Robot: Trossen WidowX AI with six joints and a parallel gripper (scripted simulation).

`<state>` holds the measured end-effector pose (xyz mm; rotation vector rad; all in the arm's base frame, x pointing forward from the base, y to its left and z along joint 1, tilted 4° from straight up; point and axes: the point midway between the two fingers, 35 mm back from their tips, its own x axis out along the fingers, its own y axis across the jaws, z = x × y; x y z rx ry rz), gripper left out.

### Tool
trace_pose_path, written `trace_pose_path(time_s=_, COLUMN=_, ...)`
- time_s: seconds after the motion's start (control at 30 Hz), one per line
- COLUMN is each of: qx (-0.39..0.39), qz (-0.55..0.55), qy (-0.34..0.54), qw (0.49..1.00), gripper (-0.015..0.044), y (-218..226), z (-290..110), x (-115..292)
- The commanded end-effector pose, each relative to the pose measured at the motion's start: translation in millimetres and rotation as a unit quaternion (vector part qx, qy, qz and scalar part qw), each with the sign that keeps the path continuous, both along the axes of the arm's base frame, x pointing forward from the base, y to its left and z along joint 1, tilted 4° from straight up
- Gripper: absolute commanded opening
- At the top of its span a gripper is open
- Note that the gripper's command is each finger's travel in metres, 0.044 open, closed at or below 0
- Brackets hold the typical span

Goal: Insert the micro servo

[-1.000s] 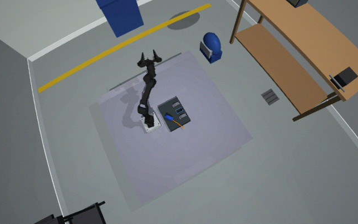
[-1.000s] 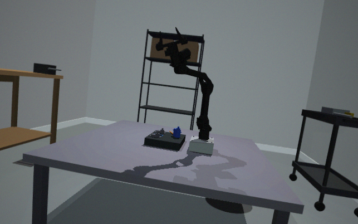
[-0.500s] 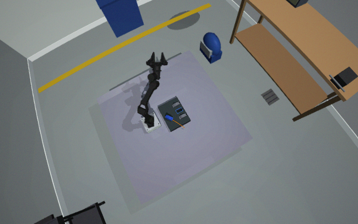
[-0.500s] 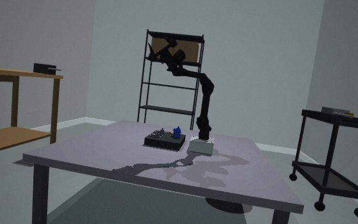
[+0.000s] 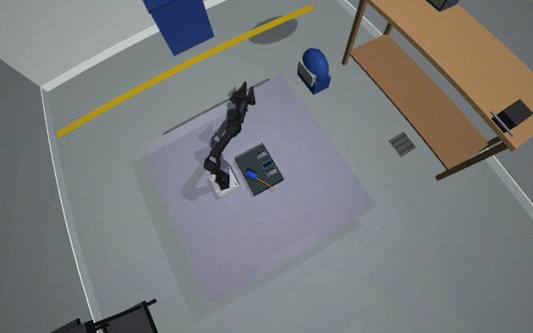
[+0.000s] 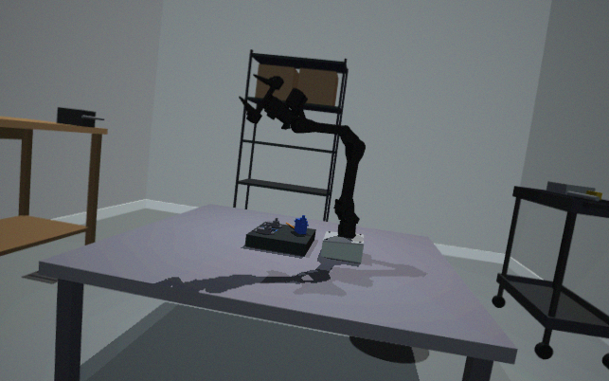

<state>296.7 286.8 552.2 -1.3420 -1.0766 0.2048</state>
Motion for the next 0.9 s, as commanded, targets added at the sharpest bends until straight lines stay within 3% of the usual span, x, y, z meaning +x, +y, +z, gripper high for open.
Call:
trace_pose_path(time_s=0.0, qx=0.0, qz=0.002, qy=0.054, qw=0.999, gripper=0.044, y=-4.4, z=-17.7, x=13.2)
trace_pose_path(time_s=0.43, qx=0.024, qz=-0.001, qy=0.241, qw=0.97, gripper=0.044, y=-27.8, z=-77.3, x=51.7)
trace_pose_path(time_s=0.87, qx=0.077, qz=-0.031, qy=0.419, qw=0.904, gripper=0.044, y=-62.1, z=-141.0, x=78.2)
